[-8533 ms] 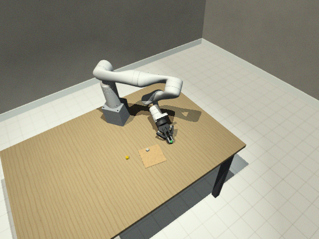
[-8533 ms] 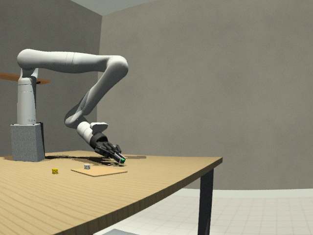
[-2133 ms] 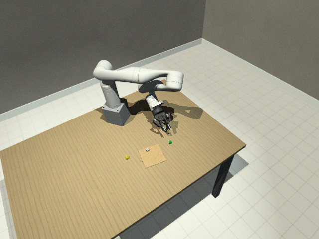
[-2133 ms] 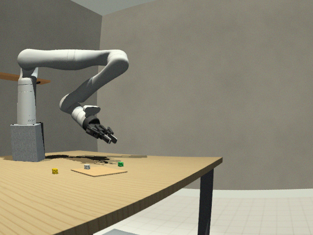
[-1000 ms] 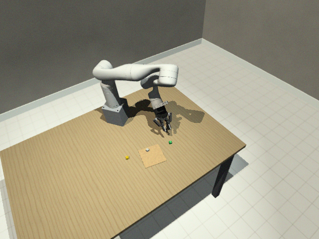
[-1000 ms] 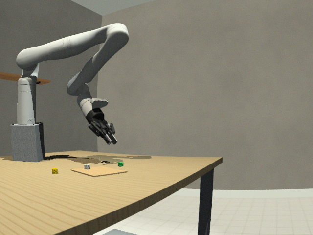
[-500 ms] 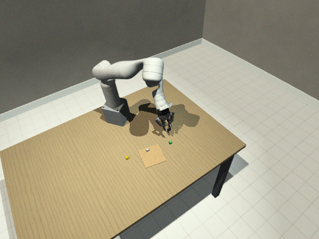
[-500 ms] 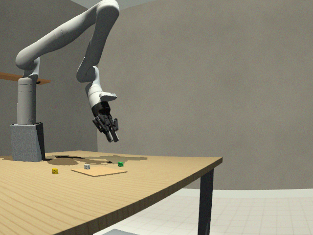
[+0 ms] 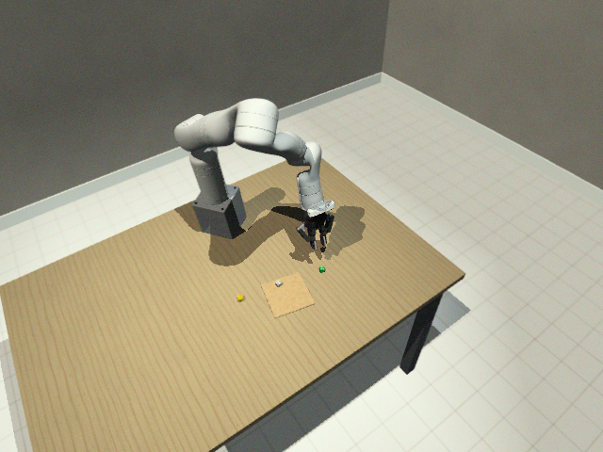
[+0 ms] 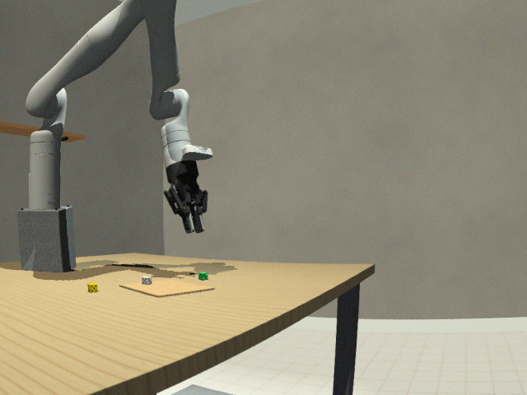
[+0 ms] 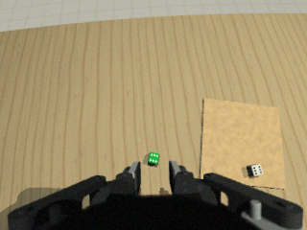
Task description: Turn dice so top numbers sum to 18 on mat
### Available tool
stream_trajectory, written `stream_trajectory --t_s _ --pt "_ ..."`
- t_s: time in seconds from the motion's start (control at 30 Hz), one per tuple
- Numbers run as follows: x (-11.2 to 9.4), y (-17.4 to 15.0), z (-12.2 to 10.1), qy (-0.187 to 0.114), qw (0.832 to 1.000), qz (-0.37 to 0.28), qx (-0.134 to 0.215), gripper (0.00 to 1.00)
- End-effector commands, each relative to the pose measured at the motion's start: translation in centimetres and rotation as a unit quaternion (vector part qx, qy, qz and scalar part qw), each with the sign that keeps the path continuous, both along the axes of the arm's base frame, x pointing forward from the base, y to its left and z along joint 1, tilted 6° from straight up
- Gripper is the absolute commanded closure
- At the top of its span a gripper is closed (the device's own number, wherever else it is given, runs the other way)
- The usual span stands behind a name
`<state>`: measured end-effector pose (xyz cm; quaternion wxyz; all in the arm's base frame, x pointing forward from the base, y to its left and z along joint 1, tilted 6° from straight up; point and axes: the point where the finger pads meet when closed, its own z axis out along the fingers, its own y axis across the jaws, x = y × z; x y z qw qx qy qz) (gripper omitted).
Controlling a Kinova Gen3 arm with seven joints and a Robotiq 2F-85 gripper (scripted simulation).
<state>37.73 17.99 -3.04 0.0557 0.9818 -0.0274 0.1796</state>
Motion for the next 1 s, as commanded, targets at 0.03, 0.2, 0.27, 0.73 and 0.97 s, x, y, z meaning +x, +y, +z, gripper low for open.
stream_trajectory --t_s 0.03,0.2,0.27,0.73,0.97 --pt "1.7 -0.1 1.1 0.01 1.0 -0.016 0.012 0.69" --pt "2.0 -0.3 1.2 0.031 0.999 -0.019 0.009 0.69" --pt "2.0 -0.4 1.2 0.036 0.999 -0.02 0.009 0.69" --pt "2.8 -0.2 1.8 0.099 0.995 -0.025 0.017 0.69" --pt "3.0 -0.3 2.0 0.117 0.993 -0.027 0.018 0.69"
